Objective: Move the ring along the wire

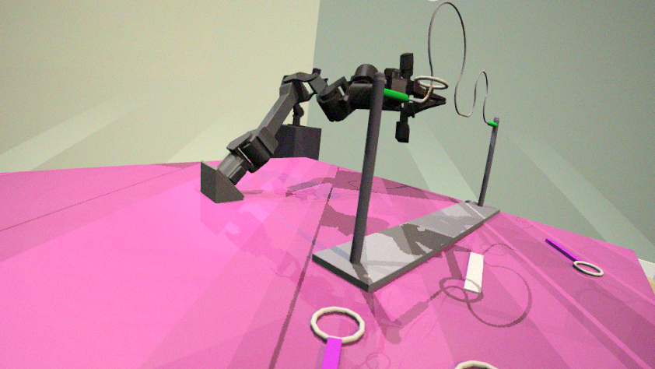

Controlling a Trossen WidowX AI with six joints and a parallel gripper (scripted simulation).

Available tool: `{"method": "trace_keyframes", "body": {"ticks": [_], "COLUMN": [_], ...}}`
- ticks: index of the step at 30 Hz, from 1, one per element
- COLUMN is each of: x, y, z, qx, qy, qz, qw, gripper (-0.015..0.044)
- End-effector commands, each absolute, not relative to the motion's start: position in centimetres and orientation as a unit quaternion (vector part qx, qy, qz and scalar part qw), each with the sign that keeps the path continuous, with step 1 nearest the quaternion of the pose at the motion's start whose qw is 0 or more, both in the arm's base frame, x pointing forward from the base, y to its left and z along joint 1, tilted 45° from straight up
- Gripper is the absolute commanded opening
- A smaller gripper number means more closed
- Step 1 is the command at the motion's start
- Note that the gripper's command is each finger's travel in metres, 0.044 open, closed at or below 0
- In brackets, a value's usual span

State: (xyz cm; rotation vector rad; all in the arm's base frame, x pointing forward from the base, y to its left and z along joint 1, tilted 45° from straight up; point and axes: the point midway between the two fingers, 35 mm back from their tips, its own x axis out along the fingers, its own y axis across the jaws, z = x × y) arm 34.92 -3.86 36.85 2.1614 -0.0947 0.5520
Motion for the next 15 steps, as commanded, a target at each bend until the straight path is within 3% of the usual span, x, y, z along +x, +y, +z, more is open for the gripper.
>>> {"method": "trace_keyframes", "body": {"ticks": [1, 15], "x": [35.1, 36.7], "y": [-2.9, -0.7], "z": [35.4, 30.9], "qx": [0.851, 0.776], "qy": [-0.022, -0.006], "qz": [0.215, 0.156], "qw": [0.479, 0.611], "gripper": [-0.015, -0.015]}}
